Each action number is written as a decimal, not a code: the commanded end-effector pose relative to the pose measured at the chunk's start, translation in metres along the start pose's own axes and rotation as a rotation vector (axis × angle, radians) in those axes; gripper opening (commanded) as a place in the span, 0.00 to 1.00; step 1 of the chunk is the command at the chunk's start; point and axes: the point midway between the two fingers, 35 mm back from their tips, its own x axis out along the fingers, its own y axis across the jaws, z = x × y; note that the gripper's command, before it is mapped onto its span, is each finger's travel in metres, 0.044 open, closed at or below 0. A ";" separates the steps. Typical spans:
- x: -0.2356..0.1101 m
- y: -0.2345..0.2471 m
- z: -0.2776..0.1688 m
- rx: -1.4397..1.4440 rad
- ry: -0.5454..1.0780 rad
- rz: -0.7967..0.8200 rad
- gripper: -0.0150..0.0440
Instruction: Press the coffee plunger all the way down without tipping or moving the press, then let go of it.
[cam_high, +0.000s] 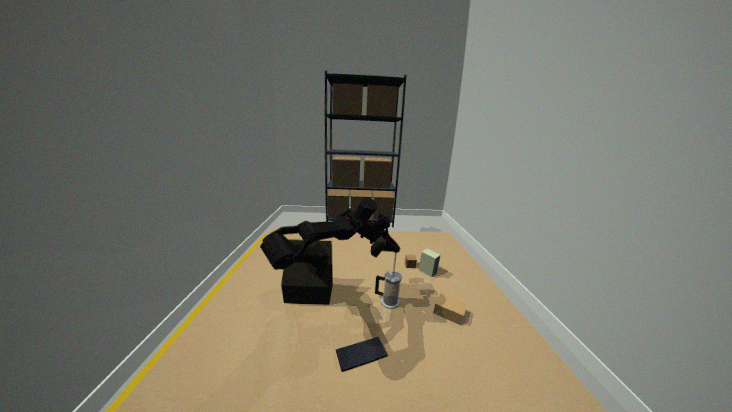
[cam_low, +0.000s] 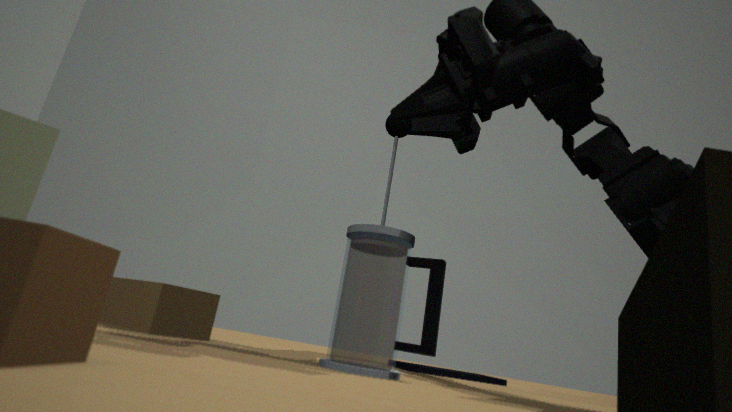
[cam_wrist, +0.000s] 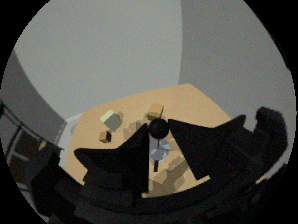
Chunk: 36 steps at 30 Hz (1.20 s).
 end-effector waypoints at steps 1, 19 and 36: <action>0.001 0.000 -0.001 -0.004 0.000 0.000 0.45; 0.020 0.009 -0.020 -0.001 0.010 0.008 0.45; 0.039 0.014 -0.040 0.000 0.013 0.011 0.45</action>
